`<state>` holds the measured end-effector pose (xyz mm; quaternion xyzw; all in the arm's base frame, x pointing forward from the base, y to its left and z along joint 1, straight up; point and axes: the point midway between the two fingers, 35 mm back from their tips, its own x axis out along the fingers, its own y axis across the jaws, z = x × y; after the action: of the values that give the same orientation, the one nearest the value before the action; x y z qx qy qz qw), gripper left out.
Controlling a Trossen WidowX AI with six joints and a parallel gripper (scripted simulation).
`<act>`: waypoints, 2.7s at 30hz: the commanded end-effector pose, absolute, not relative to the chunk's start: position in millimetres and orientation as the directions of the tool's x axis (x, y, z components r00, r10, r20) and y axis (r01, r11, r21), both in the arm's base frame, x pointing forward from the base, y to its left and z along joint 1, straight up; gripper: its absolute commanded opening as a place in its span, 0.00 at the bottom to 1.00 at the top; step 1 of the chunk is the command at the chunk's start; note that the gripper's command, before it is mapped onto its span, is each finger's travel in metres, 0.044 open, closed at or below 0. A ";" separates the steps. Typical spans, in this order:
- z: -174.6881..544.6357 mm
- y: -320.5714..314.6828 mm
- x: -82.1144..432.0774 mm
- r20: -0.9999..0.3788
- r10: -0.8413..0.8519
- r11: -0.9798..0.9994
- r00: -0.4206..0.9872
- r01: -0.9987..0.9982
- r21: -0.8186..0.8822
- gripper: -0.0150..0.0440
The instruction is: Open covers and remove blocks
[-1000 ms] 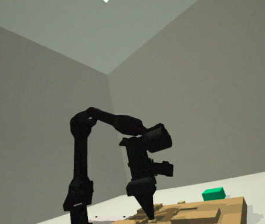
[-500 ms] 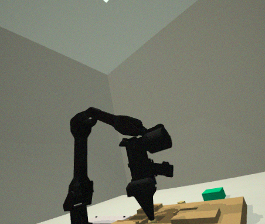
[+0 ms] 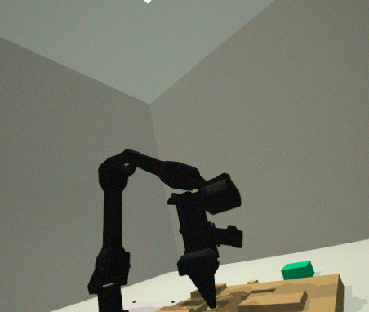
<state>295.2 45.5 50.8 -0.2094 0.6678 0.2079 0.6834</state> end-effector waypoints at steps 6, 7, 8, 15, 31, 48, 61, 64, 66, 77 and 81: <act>56.0 45.8 295.5 -1.000 0.006 0.824 0.022 -0.566 -0.008 0.25; 57.2 45.7 295.2 -1.000 0.006 0.824 0.022 -0.566 -0.008 0.25; 58.3 45.6 294.8 -1.000 0.006 0.824 0.022 -0.566 -0.008 0.25; 64.3 45.1 291.8 -1.000 0.006 0.824 0.022 -0.566 -0.008 0.25; 64.3 45.1 291.8 -1.000 0.006 0.824 0.022 -0.566 -0.008 0.25; 83.7 44.9 292.1 -1.000 0.005 0.825 0.020 -0.565 -0.007 0.50; 112.1 44.5 291.2 -1.000 0.006 0.824 0.022 -0.566 -0.008 0.50; 106.6 44.6 291.8 -1.000 0.006 0.824 0.022 -0.566 -0.008 0.50; 101.7 44.7 292.1 -1.000 0.006 0.824 0.022 -0.566 -0.008 0.50; 80.8 44.3 291.8 -1.000 0.006 0.824 0.022 -0.566 -0.008 0.50; 80.8 44.5 292.0 -1.000 0.006 0.824 0.022 -0.566 -0.008 0.50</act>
<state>293.3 44.5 84.0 -0.2091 0.6654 0.2068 0.6861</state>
